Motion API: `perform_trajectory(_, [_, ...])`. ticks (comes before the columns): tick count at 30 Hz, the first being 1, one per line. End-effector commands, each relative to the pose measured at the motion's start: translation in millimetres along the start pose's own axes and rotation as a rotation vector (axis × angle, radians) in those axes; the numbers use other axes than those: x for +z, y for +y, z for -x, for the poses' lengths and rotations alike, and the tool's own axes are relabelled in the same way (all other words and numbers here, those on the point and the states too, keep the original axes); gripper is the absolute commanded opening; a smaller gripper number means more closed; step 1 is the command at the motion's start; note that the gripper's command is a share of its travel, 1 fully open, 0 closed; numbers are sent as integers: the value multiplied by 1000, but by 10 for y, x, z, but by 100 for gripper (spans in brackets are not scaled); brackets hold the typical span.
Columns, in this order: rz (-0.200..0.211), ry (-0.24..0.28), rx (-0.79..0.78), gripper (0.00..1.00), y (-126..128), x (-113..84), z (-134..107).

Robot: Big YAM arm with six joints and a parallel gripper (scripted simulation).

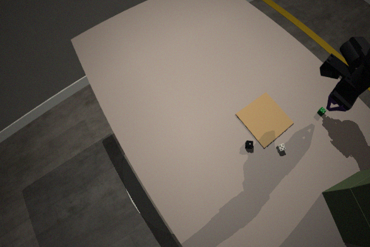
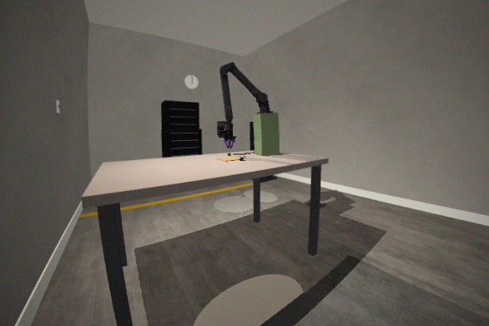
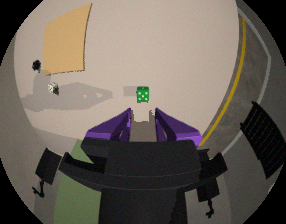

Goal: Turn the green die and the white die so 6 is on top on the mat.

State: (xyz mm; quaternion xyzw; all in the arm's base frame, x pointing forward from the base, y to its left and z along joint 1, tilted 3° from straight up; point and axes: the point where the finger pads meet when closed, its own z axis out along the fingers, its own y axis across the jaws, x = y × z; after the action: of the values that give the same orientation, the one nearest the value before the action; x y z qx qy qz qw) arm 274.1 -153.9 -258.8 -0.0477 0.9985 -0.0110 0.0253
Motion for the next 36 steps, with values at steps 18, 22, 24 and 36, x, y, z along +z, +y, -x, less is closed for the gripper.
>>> perform_trajectory(18, [-1,-8,10,33,-32,275,-2])
perform_trajectory(22, [3,-2,10,33,-9,296,-33])
perform_trajectory(24, [4,-1,10,33,-5,303,-38])
perform_trajectory(36, [4,-1,10,33,-6,311,-36])
